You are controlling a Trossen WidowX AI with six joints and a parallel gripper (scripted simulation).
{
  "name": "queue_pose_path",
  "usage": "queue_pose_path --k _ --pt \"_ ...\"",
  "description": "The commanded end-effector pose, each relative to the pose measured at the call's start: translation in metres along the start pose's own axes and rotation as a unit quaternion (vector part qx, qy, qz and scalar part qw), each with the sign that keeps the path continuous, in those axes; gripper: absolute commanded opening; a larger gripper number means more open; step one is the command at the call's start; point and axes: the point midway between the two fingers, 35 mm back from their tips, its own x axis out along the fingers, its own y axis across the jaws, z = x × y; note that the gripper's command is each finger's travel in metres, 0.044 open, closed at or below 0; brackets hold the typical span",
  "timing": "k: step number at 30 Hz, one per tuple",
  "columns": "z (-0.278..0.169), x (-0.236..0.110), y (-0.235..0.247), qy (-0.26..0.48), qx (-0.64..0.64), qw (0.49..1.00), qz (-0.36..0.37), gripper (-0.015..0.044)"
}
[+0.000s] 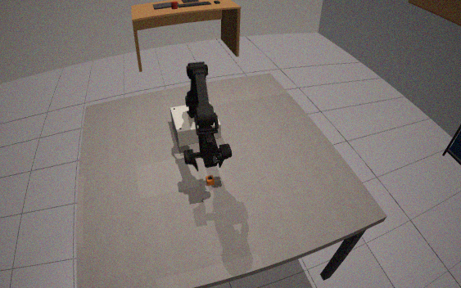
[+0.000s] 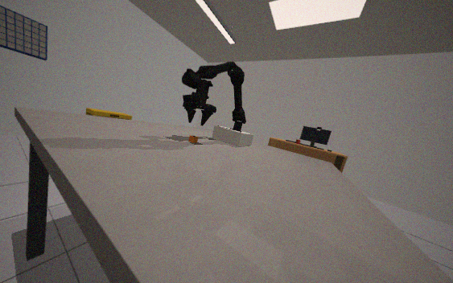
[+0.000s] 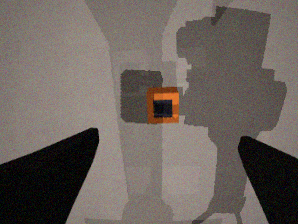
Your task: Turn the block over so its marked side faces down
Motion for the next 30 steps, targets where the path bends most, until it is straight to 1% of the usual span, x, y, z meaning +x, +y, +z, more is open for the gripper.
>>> queue_pose_path --k 1,5,8,9,12,15,30 --pt "0.001 -0.004 0.006 0.021 -0.052 0.998 -0.01 0.044" --pt "0.001 -0.002 0.006 0.021 -0.052 0.998 -0.01 0.044" --pt "0.0 0.028 0.005 0.021 -0.052 0.998 -0.01 0.044" --pt "0.0 0.031 0.005 0.021 -0.052 0.998 -0.01 0.044" --pt "0.0 0.031 0.005 0.021 -0.052 0.998 -0.01 0.044" --pt "-0.001 0.044 0.004 0.021 -0.052 0.998 -0.01 0.044" --pt "-0.002 0.066 0.004 0.021 -0.052 0.998 -0.01 0.044"
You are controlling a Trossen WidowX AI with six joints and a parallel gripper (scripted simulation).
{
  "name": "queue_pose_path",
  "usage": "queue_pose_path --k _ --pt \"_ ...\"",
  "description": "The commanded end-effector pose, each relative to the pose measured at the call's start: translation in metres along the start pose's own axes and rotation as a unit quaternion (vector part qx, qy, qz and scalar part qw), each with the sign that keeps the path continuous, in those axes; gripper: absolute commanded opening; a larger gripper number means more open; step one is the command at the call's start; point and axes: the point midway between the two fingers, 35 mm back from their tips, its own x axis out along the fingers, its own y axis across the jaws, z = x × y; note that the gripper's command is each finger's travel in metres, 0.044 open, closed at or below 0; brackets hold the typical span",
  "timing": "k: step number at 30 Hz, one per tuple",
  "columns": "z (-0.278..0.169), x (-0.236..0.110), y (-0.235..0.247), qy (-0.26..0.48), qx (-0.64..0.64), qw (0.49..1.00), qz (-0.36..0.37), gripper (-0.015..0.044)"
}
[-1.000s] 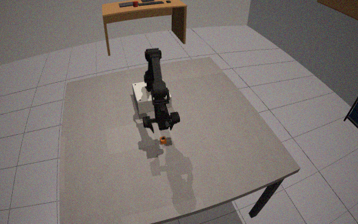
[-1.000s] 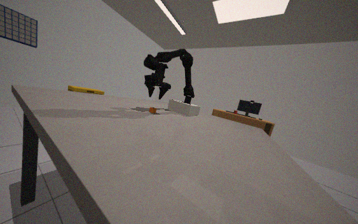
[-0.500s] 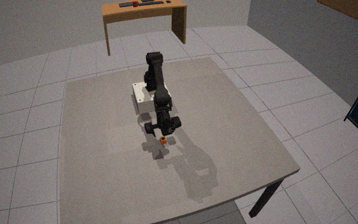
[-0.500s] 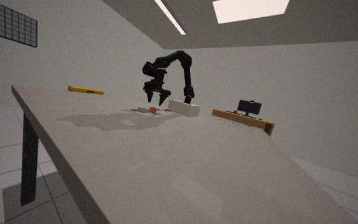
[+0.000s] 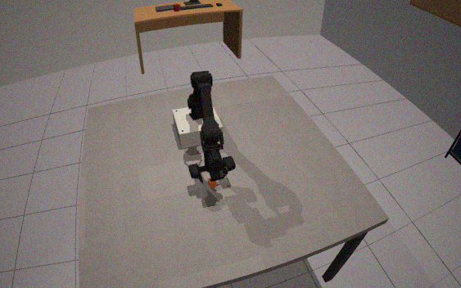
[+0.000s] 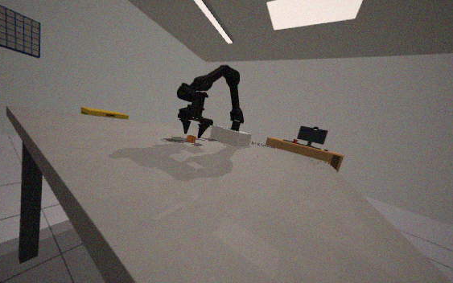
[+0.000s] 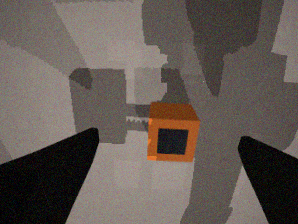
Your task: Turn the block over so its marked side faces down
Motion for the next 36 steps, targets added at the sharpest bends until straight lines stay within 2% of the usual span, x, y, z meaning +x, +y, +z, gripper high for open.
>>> queue_pose_path --k 1,9,20,36 --pt "-0.001 0.007 -0.001 0.002 -0.001 1.0 -0.002 0.044" --pt "-0.002 0.017 -0.001 0.002 -0.001 1.0 -0.002 0.044" --pt "-0.002 0.017 -0.001 0.002 -0.001 1.0 -0.002 0.0151" --pt "-0.002 0.017 -0.001 0.002 -0.001 1.0 -0.002 0.0045"
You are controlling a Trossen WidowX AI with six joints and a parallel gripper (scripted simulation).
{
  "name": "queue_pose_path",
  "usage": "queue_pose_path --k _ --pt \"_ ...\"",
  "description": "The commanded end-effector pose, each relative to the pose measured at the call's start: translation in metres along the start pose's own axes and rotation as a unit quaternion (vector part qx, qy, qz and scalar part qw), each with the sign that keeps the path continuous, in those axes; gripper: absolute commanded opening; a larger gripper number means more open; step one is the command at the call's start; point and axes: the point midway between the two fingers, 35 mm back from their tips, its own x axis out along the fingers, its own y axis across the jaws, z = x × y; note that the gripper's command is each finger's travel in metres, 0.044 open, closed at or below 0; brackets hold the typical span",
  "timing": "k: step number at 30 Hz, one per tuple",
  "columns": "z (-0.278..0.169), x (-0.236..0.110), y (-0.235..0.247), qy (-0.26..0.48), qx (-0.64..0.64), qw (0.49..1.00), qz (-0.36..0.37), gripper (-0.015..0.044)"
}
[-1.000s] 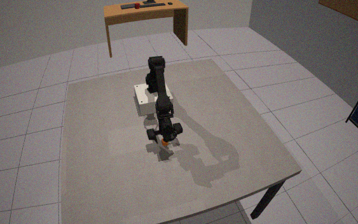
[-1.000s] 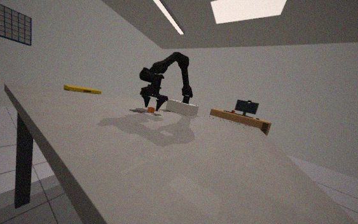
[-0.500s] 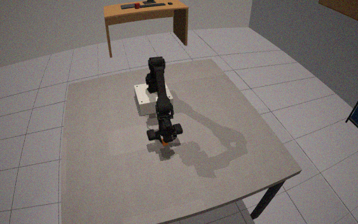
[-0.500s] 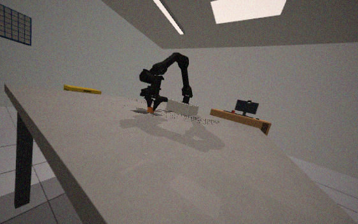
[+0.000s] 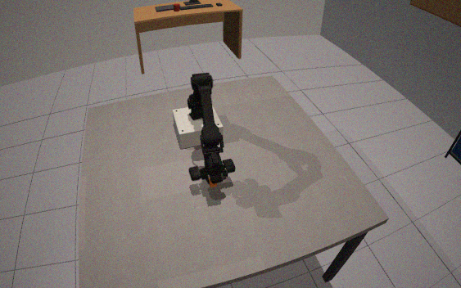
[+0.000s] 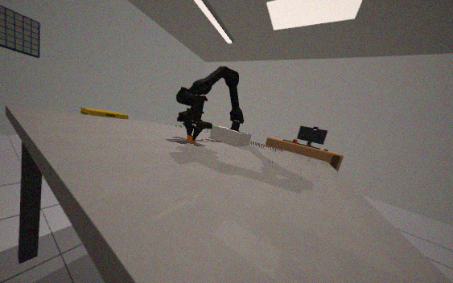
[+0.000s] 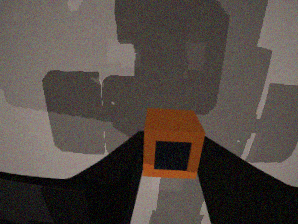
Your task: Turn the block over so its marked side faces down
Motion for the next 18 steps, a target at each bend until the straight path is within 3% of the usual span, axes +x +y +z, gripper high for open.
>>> queue_pose_path --k 1,6,18 --pt "0.0 -0.001 0.0 0.0 -0.001 1.0 -0.002 0.0018" --pt "0.0 -0.029 0.0 0.0 -0.001 1.0 -0.002 0.0" --pt "0.003 -0.023 -0.001 -0.056 0.0 0.998 -0.001 0.0"
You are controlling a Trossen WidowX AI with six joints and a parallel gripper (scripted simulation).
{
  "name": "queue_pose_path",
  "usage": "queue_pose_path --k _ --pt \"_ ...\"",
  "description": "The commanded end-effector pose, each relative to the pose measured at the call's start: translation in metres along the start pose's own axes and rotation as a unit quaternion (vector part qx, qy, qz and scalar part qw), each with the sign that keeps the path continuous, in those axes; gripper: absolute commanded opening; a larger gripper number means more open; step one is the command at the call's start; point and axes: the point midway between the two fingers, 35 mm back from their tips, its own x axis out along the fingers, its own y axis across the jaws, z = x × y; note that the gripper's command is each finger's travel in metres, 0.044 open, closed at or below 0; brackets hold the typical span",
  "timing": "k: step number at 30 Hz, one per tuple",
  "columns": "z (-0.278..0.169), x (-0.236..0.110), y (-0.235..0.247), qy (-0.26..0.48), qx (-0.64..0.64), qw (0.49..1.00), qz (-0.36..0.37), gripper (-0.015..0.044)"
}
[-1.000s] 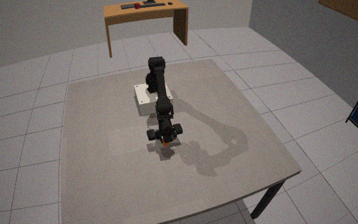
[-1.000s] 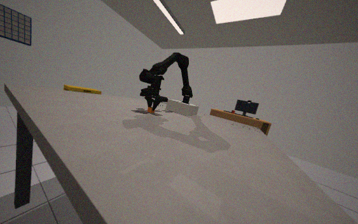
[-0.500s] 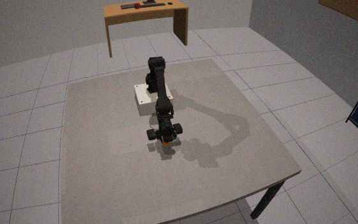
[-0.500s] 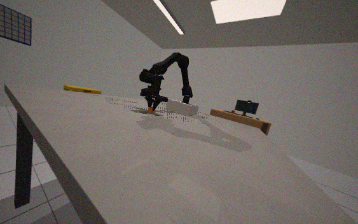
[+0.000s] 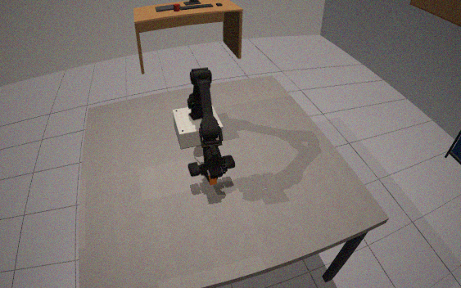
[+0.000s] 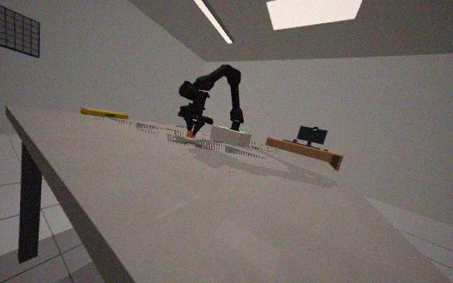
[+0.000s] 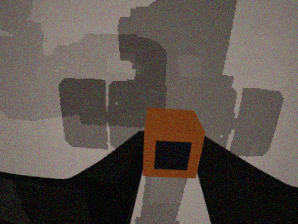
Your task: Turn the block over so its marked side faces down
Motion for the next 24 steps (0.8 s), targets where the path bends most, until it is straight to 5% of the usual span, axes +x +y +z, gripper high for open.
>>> queue_pose_path --k 1,24 --pt "0.0004 0.0017 0.0003 -0.025 -0.001 1.0 0.002 0.0" --pt "-0.0053 0.0056 0.0005 -0.191 -0.001 0.982 0.002 0.0"
